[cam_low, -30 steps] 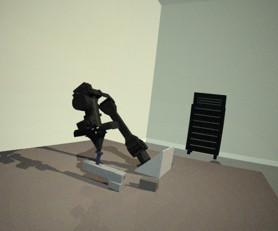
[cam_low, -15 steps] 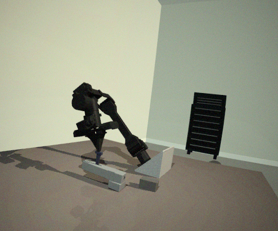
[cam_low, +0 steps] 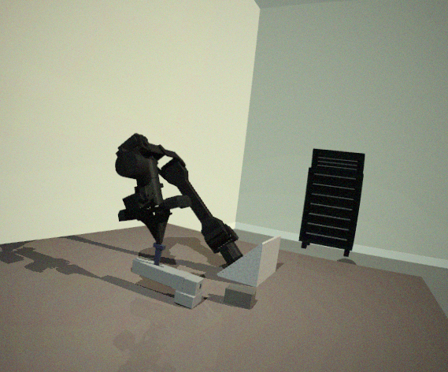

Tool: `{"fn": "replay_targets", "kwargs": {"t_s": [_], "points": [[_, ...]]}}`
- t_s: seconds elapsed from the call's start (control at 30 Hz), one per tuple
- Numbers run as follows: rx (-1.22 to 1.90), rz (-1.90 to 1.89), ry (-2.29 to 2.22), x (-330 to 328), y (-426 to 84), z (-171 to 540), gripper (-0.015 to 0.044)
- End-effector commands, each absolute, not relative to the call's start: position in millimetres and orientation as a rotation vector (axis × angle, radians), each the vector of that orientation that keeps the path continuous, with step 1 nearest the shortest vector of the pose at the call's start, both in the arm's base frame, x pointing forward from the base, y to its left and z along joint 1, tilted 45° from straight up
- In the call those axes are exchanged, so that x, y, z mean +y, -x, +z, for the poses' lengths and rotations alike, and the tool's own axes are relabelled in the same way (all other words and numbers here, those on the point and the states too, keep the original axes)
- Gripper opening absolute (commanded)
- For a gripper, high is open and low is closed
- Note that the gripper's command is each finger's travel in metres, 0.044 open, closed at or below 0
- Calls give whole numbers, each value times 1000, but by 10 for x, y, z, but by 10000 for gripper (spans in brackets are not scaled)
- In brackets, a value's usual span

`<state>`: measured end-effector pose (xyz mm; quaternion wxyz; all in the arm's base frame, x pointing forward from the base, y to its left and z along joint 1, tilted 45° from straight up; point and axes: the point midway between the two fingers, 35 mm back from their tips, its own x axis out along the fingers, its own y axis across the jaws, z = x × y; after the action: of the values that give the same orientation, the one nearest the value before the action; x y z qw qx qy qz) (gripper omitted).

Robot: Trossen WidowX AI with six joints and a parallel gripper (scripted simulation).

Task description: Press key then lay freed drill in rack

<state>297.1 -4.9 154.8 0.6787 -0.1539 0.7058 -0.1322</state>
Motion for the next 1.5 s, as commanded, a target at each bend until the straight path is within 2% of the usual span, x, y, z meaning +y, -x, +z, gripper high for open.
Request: {"fn": "replay_targets", "kwargs": {"t_s": [0.0,1.47], "points": [[1612,-322,350,-164,-2933,1487,0],[1612,-323,351,-321,-2916,1384,0]]}}
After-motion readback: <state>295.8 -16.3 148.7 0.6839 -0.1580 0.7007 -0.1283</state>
